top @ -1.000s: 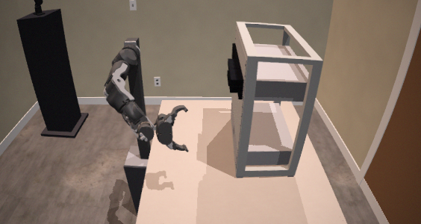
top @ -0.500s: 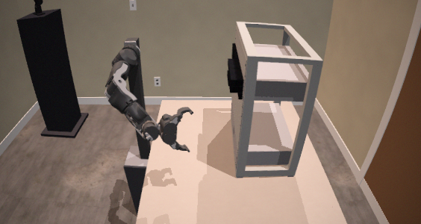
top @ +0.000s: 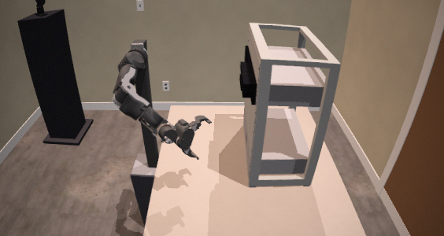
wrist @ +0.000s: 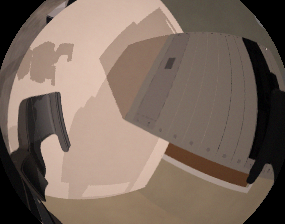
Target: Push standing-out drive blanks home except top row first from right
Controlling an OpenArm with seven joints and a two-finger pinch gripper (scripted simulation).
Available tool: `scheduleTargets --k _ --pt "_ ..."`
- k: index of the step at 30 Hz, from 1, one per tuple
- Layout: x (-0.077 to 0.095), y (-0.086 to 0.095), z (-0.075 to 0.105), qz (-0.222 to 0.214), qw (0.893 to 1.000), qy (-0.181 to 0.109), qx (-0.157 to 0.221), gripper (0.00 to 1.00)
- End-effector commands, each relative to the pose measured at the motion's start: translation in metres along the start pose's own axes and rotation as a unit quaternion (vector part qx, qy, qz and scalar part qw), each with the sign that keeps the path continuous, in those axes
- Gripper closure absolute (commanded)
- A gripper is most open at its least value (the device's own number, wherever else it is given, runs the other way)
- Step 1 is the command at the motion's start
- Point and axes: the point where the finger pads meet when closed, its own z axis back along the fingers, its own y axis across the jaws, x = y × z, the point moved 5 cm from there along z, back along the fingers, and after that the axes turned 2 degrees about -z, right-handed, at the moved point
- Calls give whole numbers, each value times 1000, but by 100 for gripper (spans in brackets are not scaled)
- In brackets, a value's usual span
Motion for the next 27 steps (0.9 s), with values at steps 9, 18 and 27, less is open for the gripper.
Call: scheduleTargets --k 9,18,27 --pt "-66 -19 -37 18 985 102 -137 0" --pt "-120 -27 -50 60 955 179 -230 0" --pt "-180 -28 -47 144 898 254 -330 0"
